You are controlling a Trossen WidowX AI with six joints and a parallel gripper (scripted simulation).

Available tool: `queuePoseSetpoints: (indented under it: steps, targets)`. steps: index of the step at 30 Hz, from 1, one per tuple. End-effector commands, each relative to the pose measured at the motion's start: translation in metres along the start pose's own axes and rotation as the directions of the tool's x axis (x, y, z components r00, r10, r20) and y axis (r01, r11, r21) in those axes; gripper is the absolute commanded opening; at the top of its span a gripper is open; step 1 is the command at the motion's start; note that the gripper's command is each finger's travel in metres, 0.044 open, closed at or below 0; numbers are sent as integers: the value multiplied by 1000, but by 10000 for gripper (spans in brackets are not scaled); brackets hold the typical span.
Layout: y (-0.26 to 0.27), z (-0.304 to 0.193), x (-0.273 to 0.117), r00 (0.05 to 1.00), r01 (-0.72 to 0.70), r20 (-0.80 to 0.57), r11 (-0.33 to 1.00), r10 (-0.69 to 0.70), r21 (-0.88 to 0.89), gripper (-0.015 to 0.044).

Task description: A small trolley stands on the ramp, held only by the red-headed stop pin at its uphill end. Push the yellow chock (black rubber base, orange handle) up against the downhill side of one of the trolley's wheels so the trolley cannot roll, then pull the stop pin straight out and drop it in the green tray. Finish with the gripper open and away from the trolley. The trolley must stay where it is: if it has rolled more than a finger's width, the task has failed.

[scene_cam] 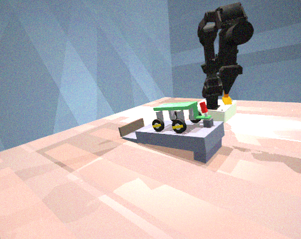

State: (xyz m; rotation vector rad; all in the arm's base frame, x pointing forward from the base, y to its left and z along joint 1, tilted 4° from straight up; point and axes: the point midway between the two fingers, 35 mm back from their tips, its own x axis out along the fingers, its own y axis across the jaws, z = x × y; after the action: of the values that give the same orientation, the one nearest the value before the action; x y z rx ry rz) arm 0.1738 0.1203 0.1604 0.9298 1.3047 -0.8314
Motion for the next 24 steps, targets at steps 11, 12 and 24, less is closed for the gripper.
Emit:
queuePoseSetpoints:
  steps: [11, 12, 24]
  targets:
    - [0, 0, -5, 1000, -1, -1, 979, 1, -205, 0]
    - [0, 0, -5, 1000, -1, -1, 971, 1, -238, 0]
    - [0, -1, -6, 1000, -1, 0, 790, 2, -613, 0]
